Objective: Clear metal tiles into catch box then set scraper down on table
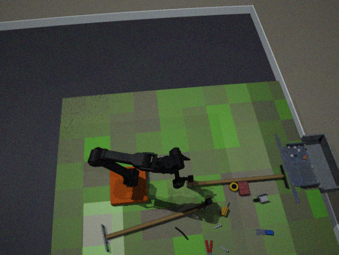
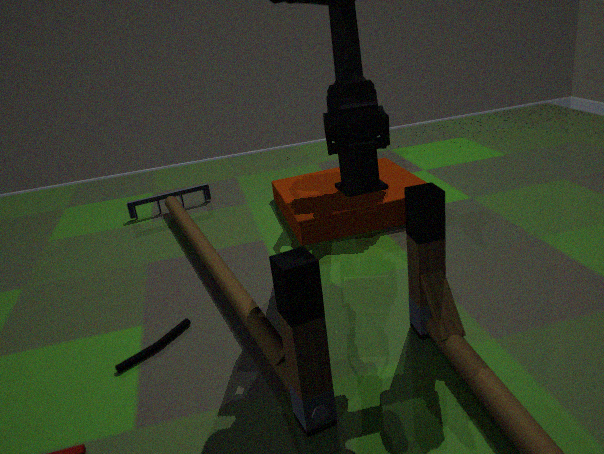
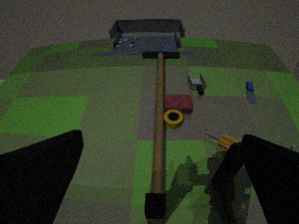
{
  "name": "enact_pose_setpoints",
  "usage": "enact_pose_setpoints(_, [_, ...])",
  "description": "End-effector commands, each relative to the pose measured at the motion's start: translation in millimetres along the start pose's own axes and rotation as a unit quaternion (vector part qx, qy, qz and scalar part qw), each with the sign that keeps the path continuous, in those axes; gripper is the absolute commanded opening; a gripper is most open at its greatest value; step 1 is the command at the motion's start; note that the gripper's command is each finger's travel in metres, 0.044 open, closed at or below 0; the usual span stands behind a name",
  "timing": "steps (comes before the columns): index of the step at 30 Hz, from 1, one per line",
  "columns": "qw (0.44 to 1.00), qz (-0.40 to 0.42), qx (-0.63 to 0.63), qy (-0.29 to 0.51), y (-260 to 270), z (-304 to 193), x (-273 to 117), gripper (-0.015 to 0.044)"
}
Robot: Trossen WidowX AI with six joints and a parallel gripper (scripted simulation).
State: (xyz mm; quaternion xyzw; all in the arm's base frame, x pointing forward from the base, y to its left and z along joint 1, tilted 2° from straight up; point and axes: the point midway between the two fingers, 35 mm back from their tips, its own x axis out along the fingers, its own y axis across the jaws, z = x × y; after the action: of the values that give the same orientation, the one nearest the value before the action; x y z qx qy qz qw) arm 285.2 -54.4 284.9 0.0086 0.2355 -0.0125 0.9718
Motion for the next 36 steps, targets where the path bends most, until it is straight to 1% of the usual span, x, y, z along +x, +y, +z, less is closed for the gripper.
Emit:
enact_pose_setpoints(1, [0.999,0.004,-0.002,-0.040,2,21,-21,0.0440])
enact_pose_setpoints(13, [0.988,0.014,-0.026,-0.149,17,70,-90,0.0440])
enact_pose_setpoints(36, [0.988,0.014,-0.026,-0.151,17,71,-91,0.0440])
